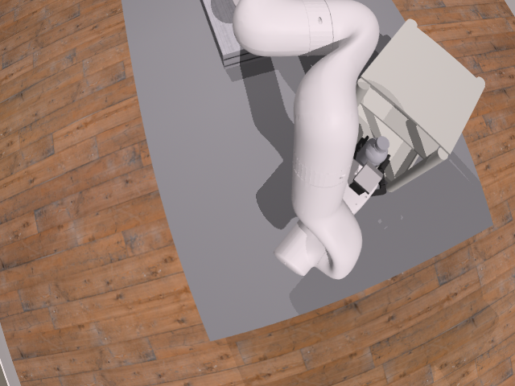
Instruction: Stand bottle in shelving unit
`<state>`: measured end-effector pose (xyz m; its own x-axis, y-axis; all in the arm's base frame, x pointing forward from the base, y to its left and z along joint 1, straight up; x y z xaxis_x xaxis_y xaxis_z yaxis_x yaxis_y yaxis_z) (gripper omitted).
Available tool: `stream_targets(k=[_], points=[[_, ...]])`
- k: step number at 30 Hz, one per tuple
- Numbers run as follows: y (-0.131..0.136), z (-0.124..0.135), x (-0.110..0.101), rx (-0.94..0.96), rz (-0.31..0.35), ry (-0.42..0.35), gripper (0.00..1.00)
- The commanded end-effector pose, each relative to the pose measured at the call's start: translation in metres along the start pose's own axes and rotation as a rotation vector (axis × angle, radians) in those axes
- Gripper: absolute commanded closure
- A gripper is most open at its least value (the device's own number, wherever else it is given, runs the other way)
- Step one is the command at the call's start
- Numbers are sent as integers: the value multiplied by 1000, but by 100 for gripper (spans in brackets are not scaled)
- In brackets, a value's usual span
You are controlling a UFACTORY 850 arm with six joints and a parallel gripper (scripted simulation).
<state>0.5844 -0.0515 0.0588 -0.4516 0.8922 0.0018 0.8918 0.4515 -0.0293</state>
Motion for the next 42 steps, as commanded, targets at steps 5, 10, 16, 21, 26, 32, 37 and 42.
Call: stream_targets(k=[5, 10, 16, 21, 26, 32, 37, 42], points=[[0, -1, 19, -2, 1, -2, 100], [0, -1, 34, -2, 1, -2, 100], [1, -1, 50, -2, 1, -2, 100], [1, -1, 59, -2, 1, -2, 100], [1, -1, 66, -2, 1, -2, 100], [1, -1, 72, -2, 1, -2, 100], [1, -1, 74, -2, 1, -2, 100], [1, -1, 75, -2, 1, -2, 100]])
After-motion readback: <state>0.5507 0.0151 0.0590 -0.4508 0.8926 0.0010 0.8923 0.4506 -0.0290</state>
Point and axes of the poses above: the point where the finger pads meet when closed, its own x axis out along the fingers, its own y axis across the jaws, z = x × y, the point moved 8 cm from there along -x, back along the fingers, and after that the axes turned 2 degrees about x, right-handed, at the moved point
